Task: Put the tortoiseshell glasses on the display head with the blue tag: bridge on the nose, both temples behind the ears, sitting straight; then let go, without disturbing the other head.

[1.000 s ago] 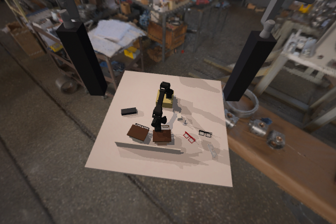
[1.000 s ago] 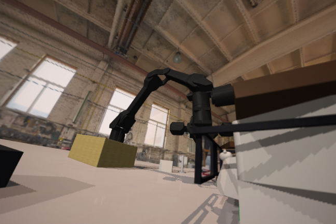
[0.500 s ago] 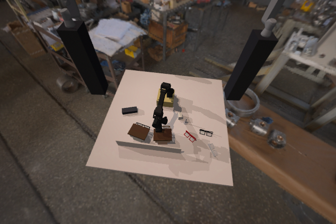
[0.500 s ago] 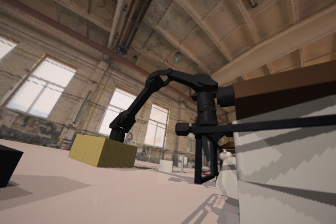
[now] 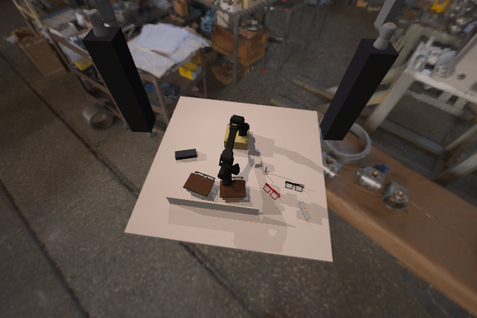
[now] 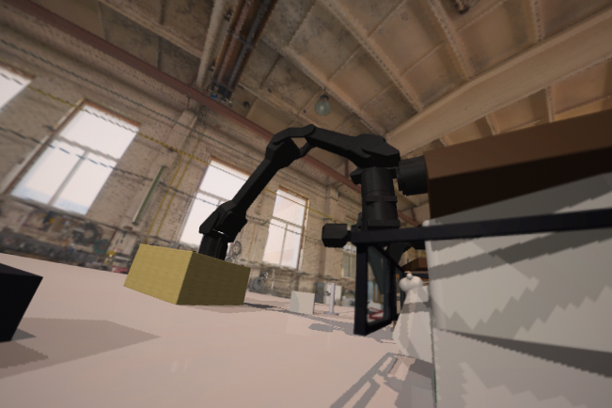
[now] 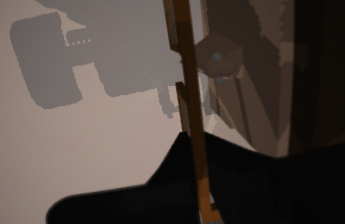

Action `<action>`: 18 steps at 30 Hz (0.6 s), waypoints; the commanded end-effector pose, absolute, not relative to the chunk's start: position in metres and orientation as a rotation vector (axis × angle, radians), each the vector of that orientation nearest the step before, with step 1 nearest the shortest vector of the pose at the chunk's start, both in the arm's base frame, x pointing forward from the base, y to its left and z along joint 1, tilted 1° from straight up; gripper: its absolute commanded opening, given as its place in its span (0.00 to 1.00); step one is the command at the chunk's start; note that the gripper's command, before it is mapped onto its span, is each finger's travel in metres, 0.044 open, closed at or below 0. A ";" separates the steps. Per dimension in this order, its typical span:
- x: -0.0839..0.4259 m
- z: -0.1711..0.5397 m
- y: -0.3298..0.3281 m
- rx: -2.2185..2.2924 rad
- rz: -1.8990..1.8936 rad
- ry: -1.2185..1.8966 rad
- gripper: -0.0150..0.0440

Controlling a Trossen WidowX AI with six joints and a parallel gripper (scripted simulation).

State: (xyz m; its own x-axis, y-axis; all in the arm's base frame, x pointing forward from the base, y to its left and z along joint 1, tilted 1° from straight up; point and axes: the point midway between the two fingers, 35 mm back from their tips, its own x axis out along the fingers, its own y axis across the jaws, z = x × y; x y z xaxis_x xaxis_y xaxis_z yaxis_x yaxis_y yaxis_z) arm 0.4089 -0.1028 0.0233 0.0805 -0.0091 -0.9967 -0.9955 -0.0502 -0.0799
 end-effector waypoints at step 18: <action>0.411 0.020 -0.103 -1.293 1.173 1.133 0.25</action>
State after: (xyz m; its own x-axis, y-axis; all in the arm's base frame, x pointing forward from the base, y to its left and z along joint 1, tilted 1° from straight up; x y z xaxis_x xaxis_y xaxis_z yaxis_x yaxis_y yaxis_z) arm 0.4110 -0.1031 0.0230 0.0866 -0.0107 -0.9962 -0.9950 -0.0507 -0.0860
